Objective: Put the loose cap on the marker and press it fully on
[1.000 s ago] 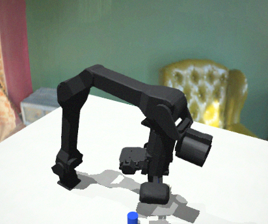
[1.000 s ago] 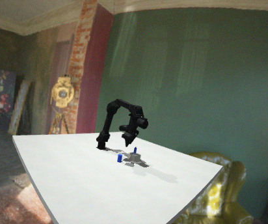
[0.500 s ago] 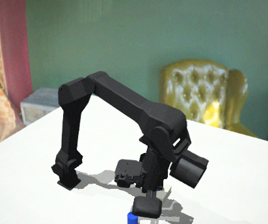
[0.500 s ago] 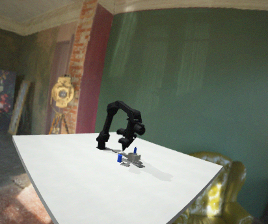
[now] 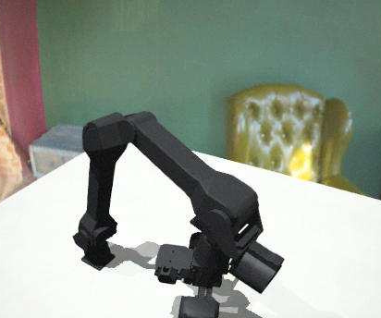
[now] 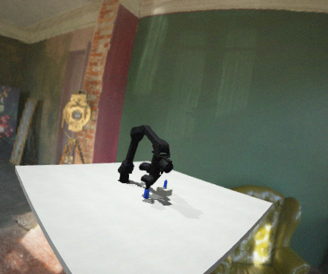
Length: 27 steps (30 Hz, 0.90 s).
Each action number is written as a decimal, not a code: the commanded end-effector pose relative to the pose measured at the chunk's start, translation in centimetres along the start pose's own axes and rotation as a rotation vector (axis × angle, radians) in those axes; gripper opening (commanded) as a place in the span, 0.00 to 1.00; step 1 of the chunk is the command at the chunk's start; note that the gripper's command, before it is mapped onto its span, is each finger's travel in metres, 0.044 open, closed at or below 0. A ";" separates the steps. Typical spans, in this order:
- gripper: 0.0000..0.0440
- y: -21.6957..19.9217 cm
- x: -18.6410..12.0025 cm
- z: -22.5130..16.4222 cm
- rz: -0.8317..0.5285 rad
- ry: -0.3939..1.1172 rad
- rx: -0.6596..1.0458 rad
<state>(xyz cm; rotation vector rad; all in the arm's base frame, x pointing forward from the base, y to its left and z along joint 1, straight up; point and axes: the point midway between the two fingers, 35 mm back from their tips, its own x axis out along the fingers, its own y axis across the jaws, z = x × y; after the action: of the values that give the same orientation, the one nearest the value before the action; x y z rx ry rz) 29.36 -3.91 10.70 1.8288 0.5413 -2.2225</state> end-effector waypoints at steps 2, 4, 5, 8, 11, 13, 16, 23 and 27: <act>0.69 0.2 1.1 0.2 -0.016 -0.008 -0.013; 0.68 0.3 1.7 0.3 -0.021 -0.012 -0.019; 0.68 0.4 2.0 0.3 -0.023 -0.014 -0.023; 0.66 0.5 2.9 0.4 -0.027 -0.020 -0.036; 0.65 0.7 3.6 0.5 -0.025 -0.026 -0.050; 0.64 0.7 4.0 0.6 -0.021 -0.030 -0.059; 0.60 0.8 4.4 0.7 -0.015 -0.034 -0.073; 0.32 0.9 4.4 0.8 0.014 -0.028 -0.102; 0.19 0.8 3.5 0.6 0.043 -0.007 -0.120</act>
<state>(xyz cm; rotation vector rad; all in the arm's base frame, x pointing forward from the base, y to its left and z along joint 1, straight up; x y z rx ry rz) 28.12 -4.70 6.78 1.7503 0.6176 -2.1538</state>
